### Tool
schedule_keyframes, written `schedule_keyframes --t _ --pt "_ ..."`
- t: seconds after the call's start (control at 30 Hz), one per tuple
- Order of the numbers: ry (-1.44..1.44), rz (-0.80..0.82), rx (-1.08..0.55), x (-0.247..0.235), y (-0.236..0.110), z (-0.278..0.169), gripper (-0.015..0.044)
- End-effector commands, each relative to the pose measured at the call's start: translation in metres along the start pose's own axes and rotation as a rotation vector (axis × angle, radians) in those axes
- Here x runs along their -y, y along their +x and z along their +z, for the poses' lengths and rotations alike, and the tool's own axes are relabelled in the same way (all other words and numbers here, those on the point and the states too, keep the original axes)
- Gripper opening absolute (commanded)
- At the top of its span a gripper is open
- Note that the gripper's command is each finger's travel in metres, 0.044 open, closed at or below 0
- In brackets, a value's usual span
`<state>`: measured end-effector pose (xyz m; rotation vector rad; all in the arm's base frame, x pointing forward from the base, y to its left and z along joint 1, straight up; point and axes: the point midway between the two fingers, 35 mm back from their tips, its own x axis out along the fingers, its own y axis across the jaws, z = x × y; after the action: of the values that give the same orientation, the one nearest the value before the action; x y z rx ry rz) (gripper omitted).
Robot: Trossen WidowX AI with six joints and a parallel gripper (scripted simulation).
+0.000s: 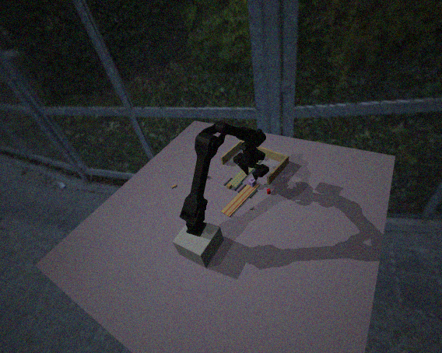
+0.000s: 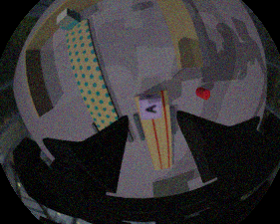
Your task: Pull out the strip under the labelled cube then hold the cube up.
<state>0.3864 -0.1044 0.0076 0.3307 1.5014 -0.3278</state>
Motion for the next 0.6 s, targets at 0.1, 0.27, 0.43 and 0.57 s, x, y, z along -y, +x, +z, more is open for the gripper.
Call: schedule_keyframes --t 0.1,0.27,0.43,0.57 --pt "-0.004 -0.002 -0.005 0.000 0.014 0.000 0.0250" --pt "-0.004 -0.002 -0.005 0.000 0.023 0.000 0.0250" --pt "-0.004 -0.002 -0.005 0.000 0.031 0.000 0.0250" --pt "-0.004 -0.002 -0.005 0.000 0.037 -0.001 0.0250"
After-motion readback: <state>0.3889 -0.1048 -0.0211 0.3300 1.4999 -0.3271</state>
